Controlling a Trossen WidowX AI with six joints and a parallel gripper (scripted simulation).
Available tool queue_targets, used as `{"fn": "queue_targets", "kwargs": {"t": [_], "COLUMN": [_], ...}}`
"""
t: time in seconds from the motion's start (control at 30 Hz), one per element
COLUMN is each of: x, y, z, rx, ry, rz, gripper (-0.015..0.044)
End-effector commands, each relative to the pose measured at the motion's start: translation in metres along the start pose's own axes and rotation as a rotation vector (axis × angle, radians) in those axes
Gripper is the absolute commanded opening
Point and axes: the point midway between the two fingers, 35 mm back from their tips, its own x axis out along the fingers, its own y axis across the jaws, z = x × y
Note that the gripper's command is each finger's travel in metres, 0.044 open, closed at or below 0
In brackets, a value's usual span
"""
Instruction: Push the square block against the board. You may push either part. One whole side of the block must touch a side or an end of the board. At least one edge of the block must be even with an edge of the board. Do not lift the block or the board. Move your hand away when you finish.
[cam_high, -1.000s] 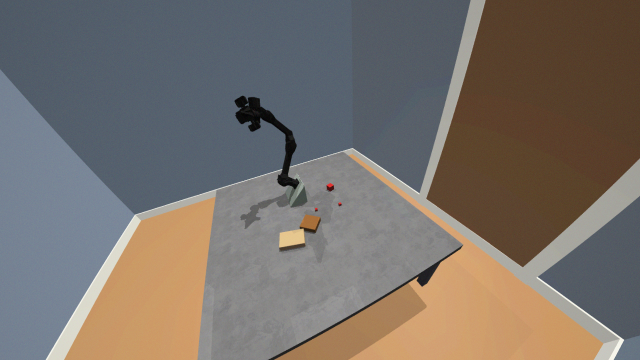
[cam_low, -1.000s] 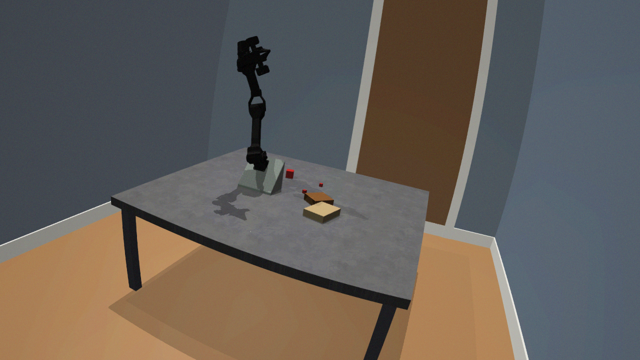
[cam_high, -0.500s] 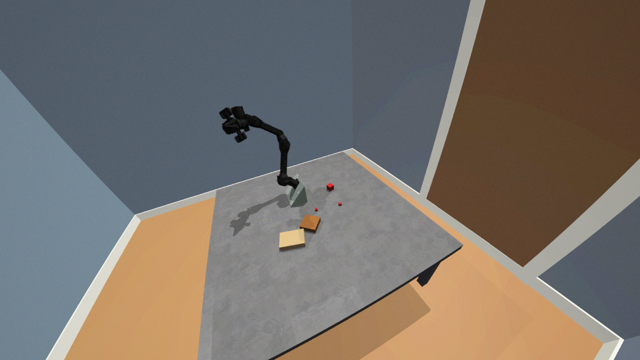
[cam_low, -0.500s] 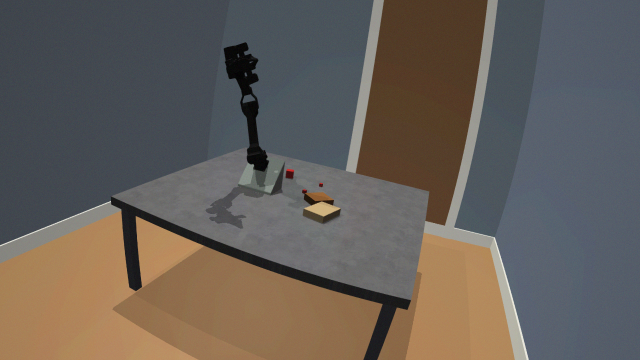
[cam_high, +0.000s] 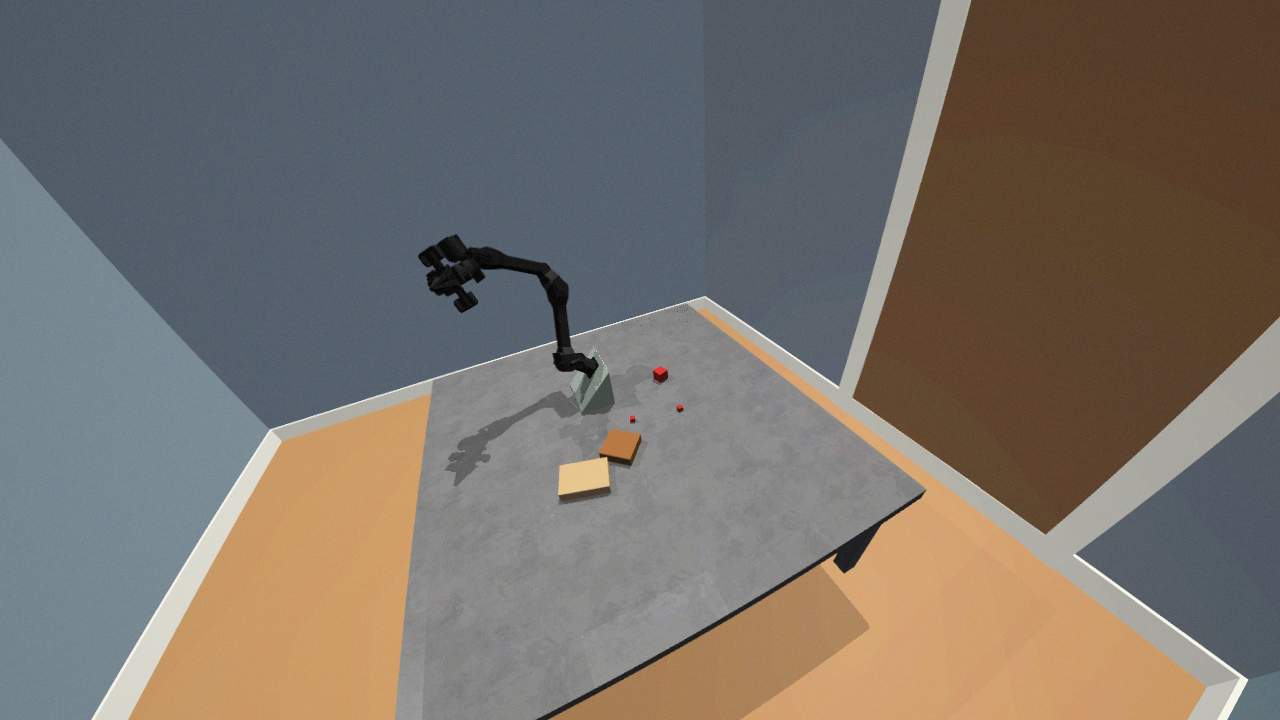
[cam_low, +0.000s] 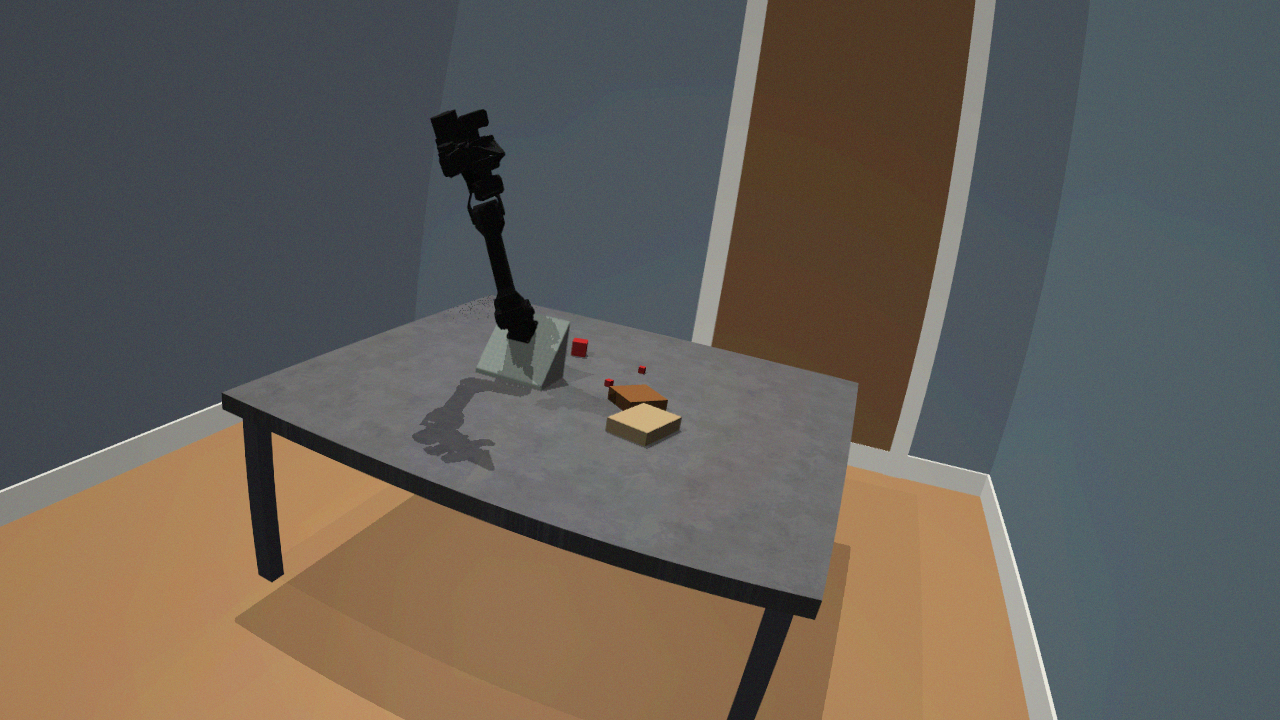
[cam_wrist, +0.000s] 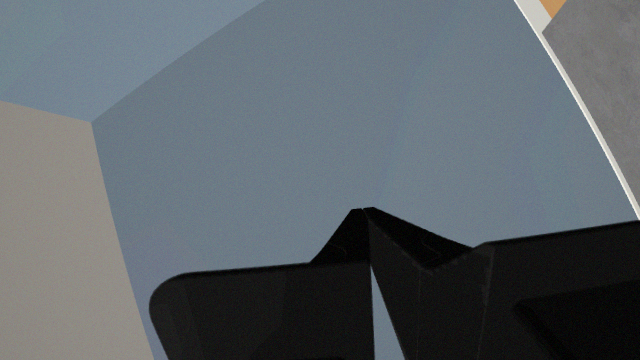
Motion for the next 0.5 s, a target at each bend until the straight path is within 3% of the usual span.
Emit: {"fn": "queue_targets", "kwargs": {"t": [0.0,0.47], "x": [0.012,0.059], "y": [-0.018,-0.081], "z": [0.014,0.054], "rx": [-0.007,-0.059], "ry": [-0.007,0.005], "rz": [-0.051,-0.215], "gripper": [0.0000,0.0000]}}
